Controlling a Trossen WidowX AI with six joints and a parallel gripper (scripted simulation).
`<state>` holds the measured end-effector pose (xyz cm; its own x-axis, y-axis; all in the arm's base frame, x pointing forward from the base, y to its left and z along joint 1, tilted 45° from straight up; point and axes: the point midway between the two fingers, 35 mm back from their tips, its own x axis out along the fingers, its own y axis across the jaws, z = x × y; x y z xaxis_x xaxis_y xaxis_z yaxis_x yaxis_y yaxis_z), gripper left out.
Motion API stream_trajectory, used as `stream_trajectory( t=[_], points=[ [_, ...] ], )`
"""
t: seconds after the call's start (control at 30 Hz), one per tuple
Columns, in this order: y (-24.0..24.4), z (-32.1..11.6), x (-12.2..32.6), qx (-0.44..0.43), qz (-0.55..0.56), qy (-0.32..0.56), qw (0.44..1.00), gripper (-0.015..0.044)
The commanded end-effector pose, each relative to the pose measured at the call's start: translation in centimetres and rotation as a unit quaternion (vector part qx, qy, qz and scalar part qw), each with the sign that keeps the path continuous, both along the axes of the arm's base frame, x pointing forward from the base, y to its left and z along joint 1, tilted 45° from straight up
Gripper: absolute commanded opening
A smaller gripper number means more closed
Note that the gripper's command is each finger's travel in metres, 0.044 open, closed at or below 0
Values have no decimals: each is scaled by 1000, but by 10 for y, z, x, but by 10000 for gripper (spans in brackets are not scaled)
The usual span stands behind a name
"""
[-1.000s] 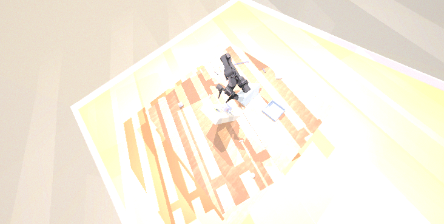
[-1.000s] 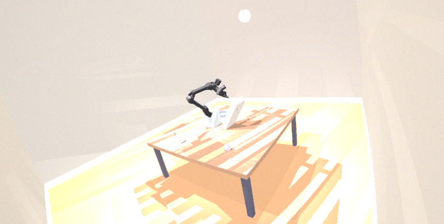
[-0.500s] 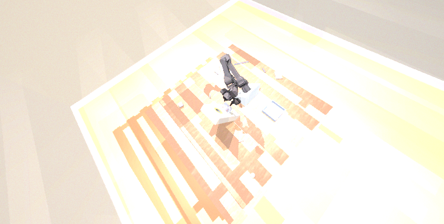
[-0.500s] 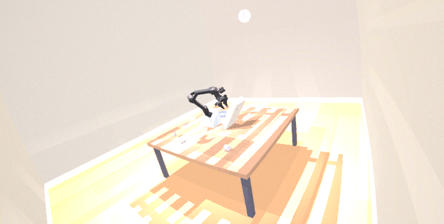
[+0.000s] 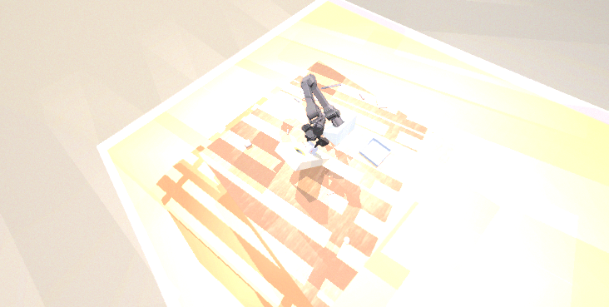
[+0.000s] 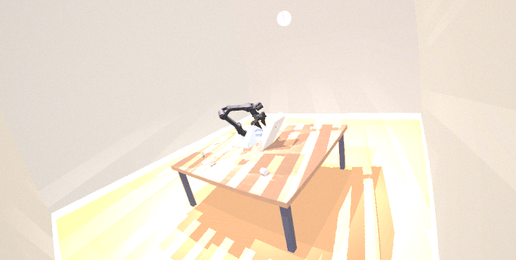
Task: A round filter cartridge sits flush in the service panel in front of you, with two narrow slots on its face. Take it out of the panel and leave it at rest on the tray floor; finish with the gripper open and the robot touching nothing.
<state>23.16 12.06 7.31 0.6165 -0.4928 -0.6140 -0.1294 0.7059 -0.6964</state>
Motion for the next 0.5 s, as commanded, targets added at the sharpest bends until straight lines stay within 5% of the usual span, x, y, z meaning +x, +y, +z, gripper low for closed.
stream_trajectory(
  t=[0.0, 0.47],
  points=[
    [-3, -4, 3, 0, 0, 2, 1000, 305],
    [-16, -17, 17, -2, 0, 0, 1000, 305]
  ],
)
